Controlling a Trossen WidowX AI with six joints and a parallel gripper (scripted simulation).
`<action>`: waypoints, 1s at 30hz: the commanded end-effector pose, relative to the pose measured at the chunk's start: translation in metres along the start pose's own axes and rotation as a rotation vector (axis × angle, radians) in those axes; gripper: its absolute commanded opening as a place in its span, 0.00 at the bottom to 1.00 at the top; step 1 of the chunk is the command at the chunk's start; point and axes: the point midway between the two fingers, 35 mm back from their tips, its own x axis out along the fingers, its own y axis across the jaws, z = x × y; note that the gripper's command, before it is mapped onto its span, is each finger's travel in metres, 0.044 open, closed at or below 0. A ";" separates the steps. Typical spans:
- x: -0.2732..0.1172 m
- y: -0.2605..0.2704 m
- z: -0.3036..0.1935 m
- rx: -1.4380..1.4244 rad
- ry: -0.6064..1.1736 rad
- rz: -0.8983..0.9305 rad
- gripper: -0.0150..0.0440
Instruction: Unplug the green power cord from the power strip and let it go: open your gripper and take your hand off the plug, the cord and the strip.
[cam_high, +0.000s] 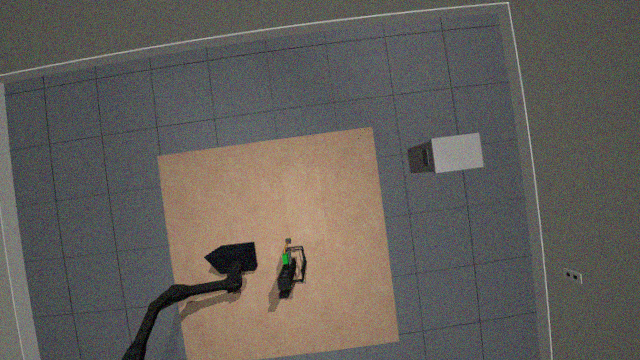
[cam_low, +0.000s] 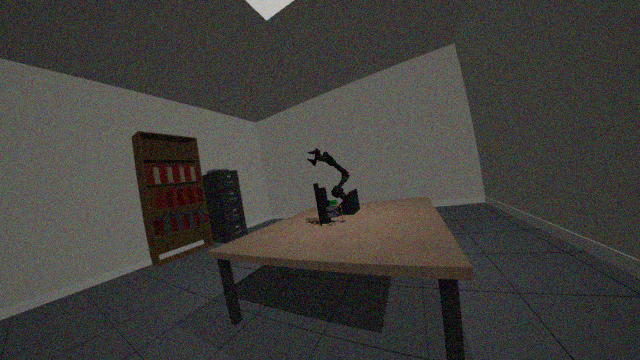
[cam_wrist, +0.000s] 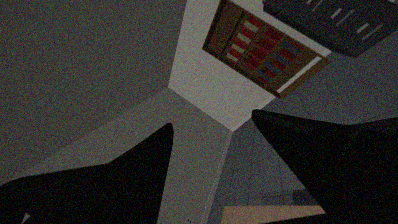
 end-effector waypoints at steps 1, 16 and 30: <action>0.001 0.000 -0.001 -0.001 0.003 0.000 0.89; 0.102 0.024 -0.159 -0.166 0.450 0.136 0.53; 0.118 0.091 -0.383 -0.392 1.013 0.417 0.53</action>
